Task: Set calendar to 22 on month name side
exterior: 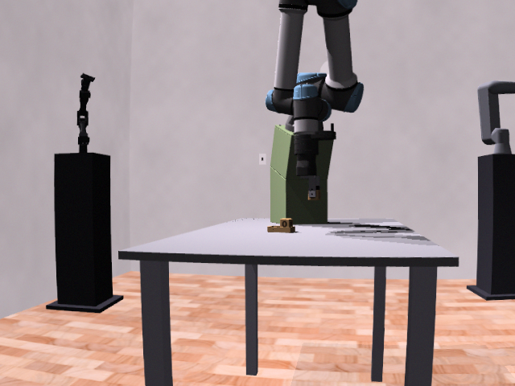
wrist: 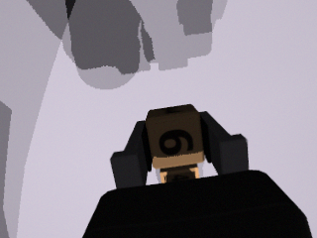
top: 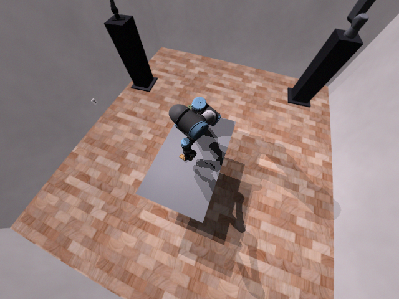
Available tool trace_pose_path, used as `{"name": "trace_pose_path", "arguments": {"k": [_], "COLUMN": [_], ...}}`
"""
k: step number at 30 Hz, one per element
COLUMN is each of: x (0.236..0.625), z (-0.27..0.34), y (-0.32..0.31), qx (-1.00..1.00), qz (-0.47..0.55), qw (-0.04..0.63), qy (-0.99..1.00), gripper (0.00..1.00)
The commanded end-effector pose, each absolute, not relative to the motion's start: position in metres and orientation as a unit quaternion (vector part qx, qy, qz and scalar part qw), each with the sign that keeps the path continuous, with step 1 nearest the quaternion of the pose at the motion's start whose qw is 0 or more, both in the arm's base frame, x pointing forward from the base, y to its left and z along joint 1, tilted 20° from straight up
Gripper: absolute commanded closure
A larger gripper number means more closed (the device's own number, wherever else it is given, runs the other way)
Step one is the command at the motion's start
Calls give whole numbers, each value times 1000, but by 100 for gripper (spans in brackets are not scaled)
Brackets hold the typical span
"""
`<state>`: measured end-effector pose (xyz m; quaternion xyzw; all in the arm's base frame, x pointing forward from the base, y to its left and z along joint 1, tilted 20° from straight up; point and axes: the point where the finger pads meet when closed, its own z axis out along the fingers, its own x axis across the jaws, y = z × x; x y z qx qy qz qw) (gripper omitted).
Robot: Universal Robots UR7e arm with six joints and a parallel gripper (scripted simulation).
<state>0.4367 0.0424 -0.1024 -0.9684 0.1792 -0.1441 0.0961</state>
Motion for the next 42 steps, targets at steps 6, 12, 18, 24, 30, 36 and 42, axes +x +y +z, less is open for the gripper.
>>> {"name": "trace_pose_path", "arguments": {"k": [6, 12, 18, 24, 30, 36, 42], "x": [440, 443, 450, 456, 462, 466, 467], "z": [-110, -120, -140, -159, -176, -189, -192], "y": [43, 45, 48, 51, 53, 55, 55], "qx": [-968, -968, -968, -968, -968, -968, -968], "qz": [-145, -145, -145, -145, -145, -145, -145], "qw": [96, 96, 96, 96, 96, 96, 96], "qy": [179, 179, 179, 179, 179, 179, 179], "gripper": [40, 40, 40, 40, 40, 40, 40]}}
